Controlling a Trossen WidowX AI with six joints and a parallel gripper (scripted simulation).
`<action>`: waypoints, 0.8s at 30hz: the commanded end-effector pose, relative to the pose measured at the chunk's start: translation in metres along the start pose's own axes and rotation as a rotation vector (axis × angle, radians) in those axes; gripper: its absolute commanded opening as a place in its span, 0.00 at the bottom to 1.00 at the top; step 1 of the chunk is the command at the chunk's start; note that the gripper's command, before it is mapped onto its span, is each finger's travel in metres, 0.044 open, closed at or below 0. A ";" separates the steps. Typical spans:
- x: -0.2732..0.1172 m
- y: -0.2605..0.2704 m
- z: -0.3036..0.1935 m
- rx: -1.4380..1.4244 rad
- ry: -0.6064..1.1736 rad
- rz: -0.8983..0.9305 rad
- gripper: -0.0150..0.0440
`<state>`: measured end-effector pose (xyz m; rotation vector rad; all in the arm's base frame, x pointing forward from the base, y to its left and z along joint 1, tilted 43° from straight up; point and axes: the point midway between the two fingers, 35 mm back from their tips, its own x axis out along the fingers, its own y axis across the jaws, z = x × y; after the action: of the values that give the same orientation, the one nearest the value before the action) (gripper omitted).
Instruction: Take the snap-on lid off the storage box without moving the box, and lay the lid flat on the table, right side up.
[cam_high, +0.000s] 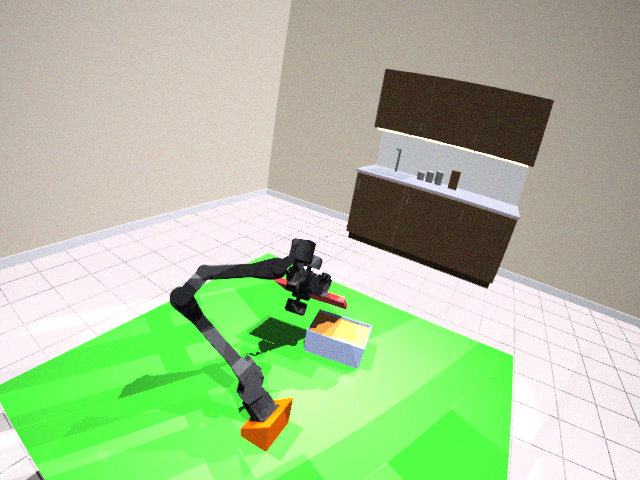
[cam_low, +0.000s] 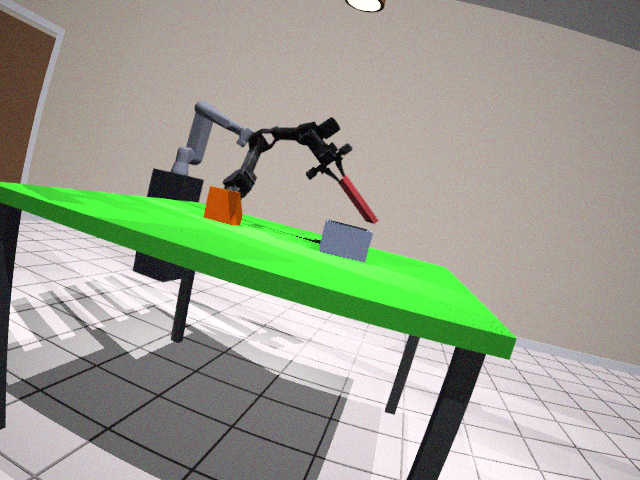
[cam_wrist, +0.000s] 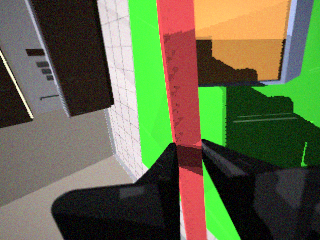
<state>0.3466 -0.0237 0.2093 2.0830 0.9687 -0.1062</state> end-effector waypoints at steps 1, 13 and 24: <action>-0.001 -0.001 -0.007 0.006 -0.006 0.002 0.25; -0.003 -0.003 -0.031 0.007 -0.005 0.002 0.25; -0.005 -0.005 -0.053 0.008 -0.005 0.001 0.25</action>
<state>0.3287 0.0093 0.2375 2.0880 0.9761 -0.1129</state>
